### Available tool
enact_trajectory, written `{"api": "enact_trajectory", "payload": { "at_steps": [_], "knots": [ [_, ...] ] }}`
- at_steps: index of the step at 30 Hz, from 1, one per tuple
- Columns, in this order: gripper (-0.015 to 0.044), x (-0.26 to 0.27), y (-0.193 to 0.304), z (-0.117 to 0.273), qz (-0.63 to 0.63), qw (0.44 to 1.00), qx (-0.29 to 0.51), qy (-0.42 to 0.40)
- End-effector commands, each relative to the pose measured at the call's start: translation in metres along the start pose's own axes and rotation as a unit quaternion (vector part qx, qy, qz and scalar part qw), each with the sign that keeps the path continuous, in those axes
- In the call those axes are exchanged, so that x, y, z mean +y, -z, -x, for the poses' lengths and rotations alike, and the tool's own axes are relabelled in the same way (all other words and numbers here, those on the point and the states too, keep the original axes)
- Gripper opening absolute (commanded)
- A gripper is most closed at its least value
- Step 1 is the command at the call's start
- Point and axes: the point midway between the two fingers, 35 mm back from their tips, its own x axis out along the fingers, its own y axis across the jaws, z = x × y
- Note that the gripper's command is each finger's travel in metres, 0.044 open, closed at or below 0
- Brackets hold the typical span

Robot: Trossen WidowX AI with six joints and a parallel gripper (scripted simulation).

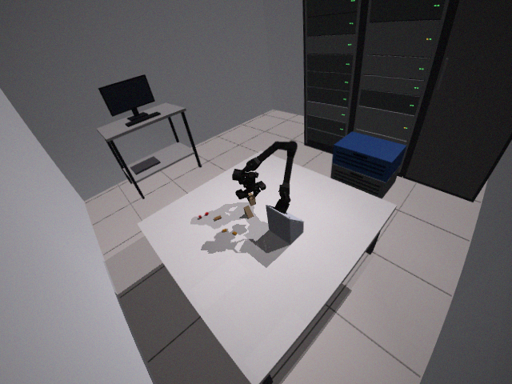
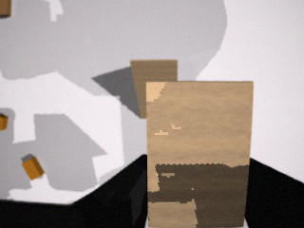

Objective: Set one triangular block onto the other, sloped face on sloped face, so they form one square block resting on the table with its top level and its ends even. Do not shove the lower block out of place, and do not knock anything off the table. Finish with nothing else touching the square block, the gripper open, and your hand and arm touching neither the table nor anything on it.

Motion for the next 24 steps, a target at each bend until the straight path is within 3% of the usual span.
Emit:
{"api": "enact_trajectory", "payload": {
  "at_steps": [1,12,24],
  "knots": [
    [0.0,0.015,0.011,0.008,-0.001,1.0,-0.002,0.002],
    [0.0,0.031,0.033,0.018,-0.005,1.0,-0.01,0.021],
    [0.0,0.031,0.018,-0.035,-0.005,1.0,-0.011,0.018]
  ]
}}
